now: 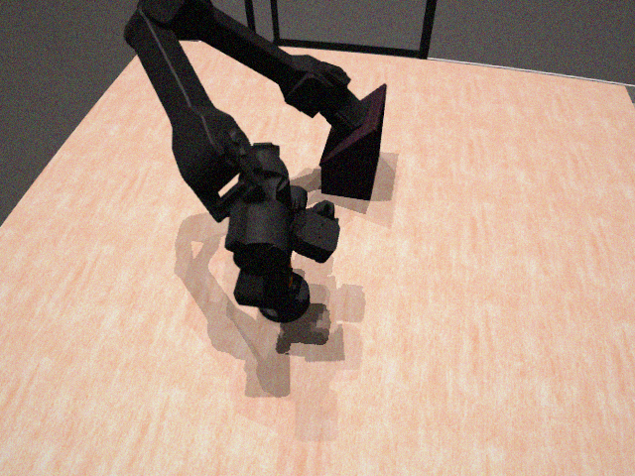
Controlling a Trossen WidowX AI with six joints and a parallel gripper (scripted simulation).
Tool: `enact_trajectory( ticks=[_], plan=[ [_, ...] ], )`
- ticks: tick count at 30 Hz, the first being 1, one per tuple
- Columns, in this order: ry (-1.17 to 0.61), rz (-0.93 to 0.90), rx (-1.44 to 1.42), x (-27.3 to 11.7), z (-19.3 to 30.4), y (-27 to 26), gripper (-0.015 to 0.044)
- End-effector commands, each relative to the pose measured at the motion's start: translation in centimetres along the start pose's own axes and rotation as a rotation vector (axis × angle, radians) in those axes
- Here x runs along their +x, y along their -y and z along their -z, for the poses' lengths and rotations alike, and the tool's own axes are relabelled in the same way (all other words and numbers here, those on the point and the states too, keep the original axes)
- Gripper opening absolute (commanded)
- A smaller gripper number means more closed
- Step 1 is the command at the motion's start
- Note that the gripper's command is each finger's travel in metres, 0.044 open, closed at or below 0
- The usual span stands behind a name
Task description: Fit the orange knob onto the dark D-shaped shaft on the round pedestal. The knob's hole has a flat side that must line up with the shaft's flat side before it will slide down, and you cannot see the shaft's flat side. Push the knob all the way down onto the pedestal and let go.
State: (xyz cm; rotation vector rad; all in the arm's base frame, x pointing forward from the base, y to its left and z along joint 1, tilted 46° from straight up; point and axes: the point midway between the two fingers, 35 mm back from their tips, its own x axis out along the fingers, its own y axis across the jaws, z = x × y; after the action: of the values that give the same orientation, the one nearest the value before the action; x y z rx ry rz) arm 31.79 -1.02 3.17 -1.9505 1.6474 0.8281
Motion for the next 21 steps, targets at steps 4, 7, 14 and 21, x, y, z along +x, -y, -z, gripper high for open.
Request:
enact_trajectory(
  ticks=[4, 7, 14, 21],
  plan=[
    [-0.001, 0.000, -0.012, 0.09, -0.06, -0.24, 0.0000],
    [-0.001, 0.000, -0.013, 0.06, -0.09, -0.37, 0.0000],
    [-0.001, 0.000, -0.012, 0.19, -0.11, -0.32, 0.0000],
    [-0.001, 0.000, -0.012, 0.20, -0.06, -0.18, 0.0000]
  ],
)
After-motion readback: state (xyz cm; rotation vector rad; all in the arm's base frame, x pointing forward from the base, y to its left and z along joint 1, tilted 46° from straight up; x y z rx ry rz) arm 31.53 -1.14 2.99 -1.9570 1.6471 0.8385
